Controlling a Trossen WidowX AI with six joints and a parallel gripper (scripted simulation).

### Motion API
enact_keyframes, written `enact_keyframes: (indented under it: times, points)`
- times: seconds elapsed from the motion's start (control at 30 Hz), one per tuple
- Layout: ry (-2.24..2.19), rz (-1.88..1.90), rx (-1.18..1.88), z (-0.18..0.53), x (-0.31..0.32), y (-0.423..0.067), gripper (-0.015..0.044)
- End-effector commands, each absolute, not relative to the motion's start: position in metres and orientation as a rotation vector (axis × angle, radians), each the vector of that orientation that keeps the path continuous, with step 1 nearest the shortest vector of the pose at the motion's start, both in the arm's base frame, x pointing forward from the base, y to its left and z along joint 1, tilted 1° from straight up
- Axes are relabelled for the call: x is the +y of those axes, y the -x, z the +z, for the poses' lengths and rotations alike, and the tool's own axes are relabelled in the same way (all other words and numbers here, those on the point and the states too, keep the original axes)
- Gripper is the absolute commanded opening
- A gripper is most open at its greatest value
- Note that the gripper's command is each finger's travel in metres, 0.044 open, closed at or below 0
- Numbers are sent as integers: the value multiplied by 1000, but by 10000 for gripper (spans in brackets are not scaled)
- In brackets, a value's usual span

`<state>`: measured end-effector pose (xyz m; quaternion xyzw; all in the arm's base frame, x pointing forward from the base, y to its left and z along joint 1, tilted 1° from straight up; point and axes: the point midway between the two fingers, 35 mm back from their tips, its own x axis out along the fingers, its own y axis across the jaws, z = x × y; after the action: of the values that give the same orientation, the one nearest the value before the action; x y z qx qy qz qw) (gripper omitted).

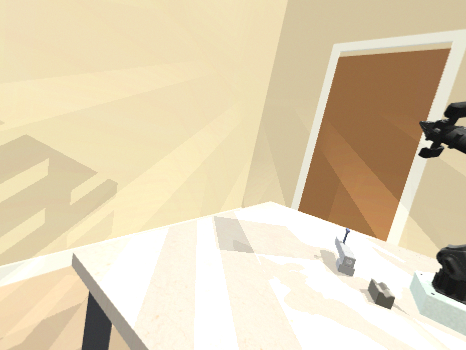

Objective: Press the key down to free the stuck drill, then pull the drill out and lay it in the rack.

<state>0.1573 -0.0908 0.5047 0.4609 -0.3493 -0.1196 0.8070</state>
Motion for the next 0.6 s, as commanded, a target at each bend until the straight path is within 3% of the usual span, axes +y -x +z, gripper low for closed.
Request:
enact_keyframes:
  times: [0.0, 0.3, 0.57]
  points:
    - [-838, -363, -486, 469, -95, -209, 0]
    - [-427, -461, 208, 352, -96, -300, 0]
    - [-47, -277, 868, 229, -79, -327, 0]
